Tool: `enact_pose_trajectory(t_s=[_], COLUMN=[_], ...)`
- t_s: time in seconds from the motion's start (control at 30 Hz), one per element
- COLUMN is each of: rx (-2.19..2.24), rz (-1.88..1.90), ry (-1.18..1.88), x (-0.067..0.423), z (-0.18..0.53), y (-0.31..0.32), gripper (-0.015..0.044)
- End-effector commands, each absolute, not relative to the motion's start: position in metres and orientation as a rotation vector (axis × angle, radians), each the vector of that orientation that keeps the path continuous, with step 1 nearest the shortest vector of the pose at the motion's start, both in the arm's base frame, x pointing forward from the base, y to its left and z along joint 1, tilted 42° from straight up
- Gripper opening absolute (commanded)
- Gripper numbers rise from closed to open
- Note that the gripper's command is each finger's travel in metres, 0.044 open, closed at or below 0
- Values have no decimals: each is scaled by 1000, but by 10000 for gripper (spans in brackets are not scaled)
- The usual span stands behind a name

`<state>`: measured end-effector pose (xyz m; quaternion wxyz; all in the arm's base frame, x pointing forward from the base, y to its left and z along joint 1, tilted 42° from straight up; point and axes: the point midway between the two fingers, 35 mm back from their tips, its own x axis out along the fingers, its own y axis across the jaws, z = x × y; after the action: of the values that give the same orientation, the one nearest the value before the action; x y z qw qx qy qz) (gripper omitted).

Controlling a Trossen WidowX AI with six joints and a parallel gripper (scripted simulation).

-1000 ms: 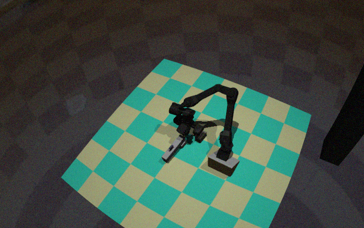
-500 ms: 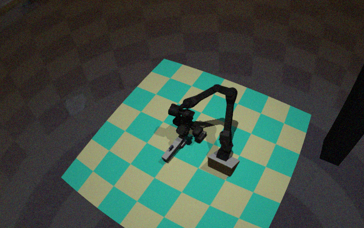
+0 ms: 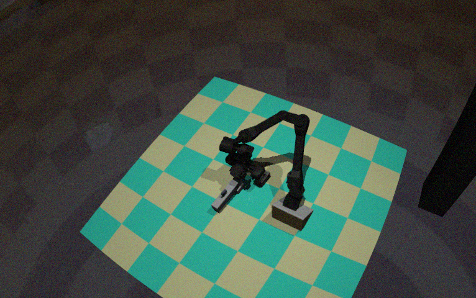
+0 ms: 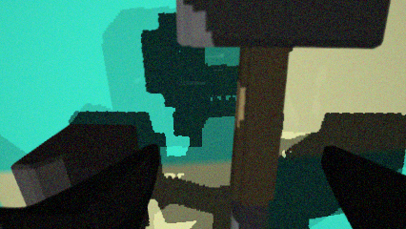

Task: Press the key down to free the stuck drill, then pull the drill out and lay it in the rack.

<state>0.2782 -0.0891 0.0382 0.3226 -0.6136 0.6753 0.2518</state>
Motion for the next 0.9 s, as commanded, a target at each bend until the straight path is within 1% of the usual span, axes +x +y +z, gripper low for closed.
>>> enact_pose_trajectory(t_s=[0.0,0.37,0.47,0.87], rx=[-1611,-1611,-1611,-1605], rz=[661,661,661,660], ry=[1773,1773,1773,1771], x=[278,278,278,278], z=[38,38,38,41], y=[-89,-89,-89,-87], gripper=[309,20,0,0])
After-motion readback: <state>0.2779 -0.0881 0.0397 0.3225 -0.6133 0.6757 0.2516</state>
